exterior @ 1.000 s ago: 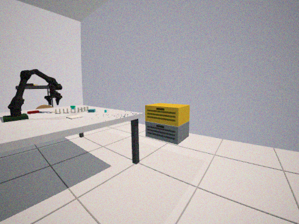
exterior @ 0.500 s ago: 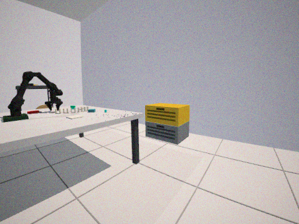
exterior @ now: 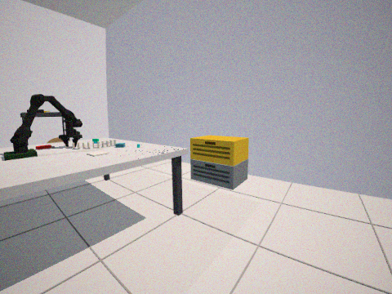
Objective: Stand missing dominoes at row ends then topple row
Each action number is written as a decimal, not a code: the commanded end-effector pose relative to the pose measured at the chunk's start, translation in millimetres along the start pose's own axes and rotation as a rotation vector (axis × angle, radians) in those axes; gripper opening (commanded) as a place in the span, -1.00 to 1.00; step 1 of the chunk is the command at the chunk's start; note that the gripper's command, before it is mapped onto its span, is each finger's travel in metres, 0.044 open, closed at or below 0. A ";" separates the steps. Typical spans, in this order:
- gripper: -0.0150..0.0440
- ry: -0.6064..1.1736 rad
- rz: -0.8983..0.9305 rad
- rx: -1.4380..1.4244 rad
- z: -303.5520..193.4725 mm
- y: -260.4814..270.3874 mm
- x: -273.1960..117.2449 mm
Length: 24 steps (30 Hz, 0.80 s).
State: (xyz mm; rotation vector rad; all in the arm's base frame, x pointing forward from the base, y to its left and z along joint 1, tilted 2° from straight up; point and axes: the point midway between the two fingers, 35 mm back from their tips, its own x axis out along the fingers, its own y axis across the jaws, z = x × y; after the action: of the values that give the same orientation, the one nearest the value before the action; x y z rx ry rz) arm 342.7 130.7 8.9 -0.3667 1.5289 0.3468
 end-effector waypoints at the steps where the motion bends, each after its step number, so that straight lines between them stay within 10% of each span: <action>1: 0.47 0.003 0.004 -0.004 -1.0 0.5 1.6; 8: -0.13 0.003 0.004 -0.004 -1.0 0.5 1.6; 24: -0.13 0.003 0.004 -0.004 -2.5 0.8 -61.9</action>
State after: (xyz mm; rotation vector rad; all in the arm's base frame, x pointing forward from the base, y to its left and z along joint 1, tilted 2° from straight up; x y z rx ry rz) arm 334.3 127.9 34.2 -0.3747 1.5732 0.3453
